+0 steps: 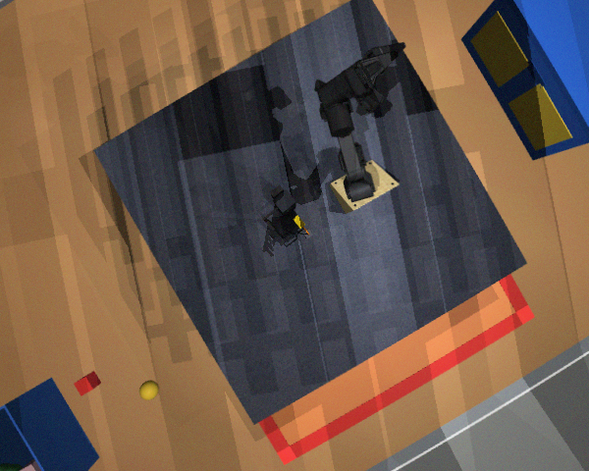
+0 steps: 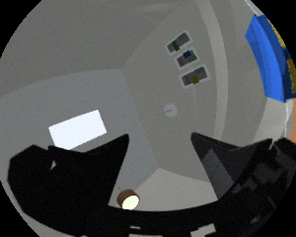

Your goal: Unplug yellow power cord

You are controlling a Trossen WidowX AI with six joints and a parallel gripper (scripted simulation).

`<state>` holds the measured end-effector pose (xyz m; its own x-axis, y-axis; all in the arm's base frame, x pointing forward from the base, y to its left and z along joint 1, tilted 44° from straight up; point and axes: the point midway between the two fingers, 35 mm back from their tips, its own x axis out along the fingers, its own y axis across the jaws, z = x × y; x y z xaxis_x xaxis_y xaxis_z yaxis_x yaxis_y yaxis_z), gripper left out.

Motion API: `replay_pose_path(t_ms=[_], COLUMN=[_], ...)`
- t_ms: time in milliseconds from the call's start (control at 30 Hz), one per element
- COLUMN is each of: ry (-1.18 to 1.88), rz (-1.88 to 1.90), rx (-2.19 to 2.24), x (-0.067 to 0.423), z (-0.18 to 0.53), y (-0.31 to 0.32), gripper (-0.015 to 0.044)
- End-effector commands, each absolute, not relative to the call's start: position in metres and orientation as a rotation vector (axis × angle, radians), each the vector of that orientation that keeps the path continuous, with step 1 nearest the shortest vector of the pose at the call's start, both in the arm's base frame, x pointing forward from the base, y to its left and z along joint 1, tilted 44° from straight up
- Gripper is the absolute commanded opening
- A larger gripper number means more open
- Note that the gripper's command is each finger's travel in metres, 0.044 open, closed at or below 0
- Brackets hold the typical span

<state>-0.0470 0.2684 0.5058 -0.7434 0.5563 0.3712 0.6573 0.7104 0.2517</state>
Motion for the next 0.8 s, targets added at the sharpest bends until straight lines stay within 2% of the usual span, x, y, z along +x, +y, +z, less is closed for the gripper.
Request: replay_pose_path(t_ms=[0, 133, 267, 533, 767], ry=[-2.650, -2.628, -2.545, -2.256, -1.901], rz=[-0.546, -0.678, -0.918, -1.278, -1.466], rx=[-0.957, -0.873, -0.704, -0.402, -0.187], x=[-0.048, -0.067, -0.100, -0.131, -0.121], z=[0.506, 0.520, 0.545, 0.582, 0.599], y=[0.268, 0.247, 0.201, 0.094, -0.008], gripper=[0.0374, 0.0269, 0.0164, 0.0160, 0.0160])
